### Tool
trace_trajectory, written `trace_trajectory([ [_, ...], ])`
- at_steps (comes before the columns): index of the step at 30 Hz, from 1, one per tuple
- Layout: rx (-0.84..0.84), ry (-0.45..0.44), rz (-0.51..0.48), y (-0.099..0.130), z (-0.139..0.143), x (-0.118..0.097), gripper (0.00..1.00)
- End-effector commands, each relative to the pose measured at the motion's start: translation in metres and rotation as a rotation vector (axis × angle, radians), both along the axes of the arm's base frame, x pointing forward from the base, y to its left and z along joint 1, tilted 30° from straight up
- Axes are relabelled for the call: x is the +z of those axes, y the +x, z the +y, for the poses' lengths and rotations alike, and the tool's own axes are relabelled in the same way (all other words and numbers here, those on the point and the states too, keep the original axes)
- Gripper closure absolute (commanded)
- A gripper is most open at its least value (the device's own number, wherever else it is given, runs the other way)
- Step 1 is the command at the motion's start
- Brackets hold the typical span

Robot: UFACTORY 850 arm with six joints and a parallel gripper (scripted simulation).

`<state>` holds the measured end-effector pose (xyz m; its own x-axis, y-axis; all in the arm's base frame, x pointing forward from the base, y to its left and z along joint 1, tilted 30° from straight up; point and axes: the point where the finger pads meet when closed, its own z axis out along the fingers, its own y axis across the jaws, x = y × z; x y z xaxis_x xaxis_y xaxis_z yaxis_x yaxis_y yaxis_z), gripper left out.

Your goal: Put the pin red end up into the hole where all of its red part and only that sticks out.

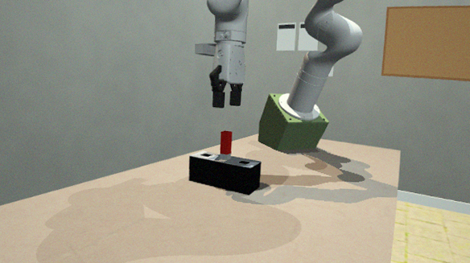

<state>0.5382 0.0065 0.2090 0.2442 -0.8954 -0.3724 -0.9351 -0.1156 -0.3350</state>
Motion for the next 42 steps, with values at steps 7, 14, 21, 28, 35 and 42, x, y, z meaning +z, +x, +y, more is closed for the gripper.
trace_trajectory([
  [7, 0.000, 0.000, -0.002, 0.001, 0.000, 0.001, 0.00],
  [14, 0.001, -0.001, 0.000, 0.013, 0.023, -0.045, 0.00],
  [21, 0.001, -0.001, 0.000, 0.013, 0.023, -0.045, 0.00],
  [28, 0.001, -0.002, -0.001, 0.023, 0.040, -0.081, 0.00],
  [35, 0.001, -0.002, -0.001, 0.023, 0.040, -0.081, 0.00],
  [42, 0.001, -0.002, -0.001, 0.023, 0.040, -0.081, 0.00],
])
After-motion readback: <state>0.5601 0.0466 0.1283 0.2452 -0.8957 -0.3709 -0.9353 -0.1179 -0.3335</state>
